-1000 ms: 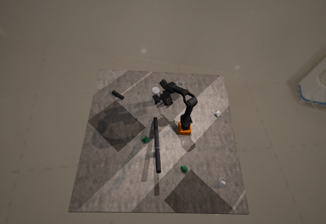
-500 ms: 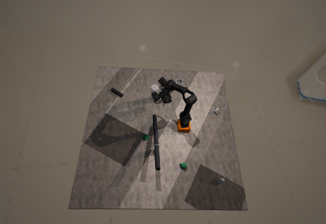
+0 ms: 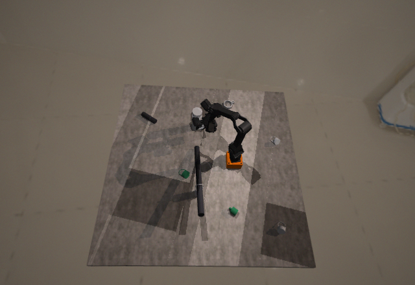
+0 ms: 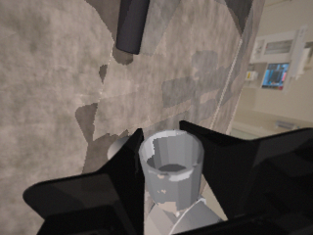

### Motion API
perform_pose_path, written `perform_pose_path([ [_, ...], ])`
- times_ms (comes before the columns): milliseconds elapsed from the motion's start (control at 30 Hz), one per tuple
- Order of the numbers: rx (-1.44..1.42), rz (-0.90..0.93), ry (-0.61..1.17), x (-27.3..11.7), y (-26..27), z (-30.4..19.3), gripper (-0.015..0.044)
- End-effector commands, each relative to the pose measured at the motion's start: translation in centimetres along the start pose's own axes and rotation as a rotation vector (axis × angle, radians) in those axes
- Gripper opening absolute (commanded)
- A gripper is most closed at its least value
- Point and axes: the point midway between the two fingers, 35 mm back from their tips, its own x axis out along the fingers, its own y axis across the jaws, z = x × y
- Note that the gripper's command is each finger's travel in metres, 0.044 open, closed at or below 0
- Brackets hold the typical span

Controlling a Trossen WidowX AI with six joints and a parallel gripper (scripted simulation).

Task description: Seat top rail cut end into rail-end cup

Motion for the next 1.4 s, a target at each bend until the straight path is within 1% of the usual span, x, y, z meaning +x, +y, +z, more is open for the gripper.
perform_pose_path([
  [0, 0.029, -0.007, 0.023, 0.1, -0.5, -0.1, 0.0],
  [1367, 0.24, -0.01, 0.142, 1.2, -2.4, -0.4, 0.0],
])
